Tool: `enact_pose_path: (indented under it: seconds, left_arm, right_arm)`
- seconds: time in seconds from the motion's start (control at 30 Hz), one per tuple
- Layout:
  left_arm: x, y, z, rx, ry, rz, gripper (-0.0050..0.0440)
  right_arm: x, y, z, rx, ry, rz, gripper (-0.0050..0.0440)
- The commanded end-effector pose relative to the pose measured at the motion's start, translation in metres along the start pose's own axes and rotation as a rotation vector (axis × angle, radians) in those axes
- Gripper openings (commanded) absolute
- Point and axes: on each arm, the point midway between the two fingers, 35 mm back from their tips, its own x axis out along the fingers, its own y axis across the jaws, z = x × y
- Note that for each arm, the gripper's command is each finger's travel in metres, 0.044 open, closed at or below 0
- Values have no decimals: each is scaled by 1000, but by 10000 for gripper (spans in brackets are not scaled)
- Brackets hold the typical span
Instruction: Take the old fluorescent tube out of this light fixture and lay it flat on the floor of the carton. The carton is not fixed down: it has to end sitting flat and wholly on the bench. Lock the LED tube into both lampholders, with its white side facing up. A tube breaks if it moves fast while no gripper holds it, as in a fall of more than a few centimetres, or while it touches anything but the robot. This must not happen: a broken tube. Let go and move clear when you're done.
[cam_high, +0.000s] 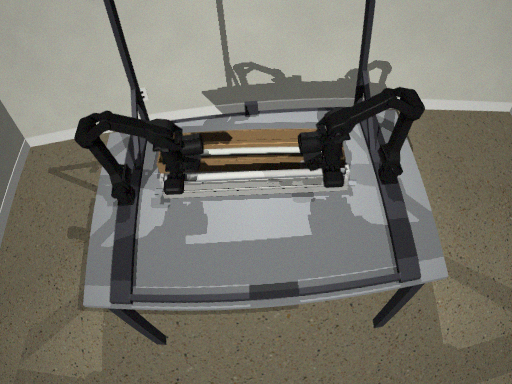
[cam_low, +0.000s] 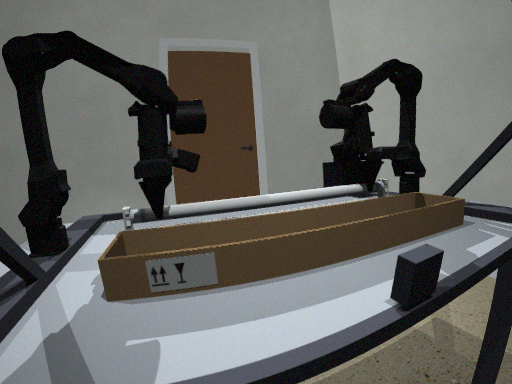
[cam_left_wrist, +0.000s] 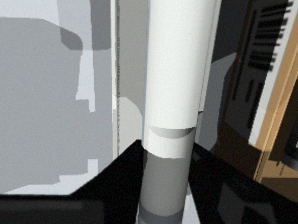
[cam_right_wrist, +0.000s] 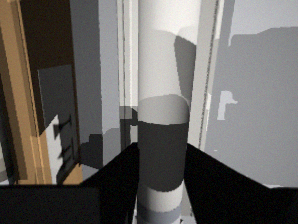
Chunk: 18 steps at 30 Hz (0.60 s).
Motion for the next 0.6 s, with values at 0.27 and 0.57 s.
enact_pose_path:
  seconds: [0.27, 0.57]
  left_arm:
    - [-4, 7, 4, 12, -20, -238, 76]
    - [-4, 8, 5, 12, -19, -295, 76]
  right_arm:
    - [-4, -8, 3, -7, -26, 242, 78]
    - [-3, -9, 3, -7, -27, 298, 78]
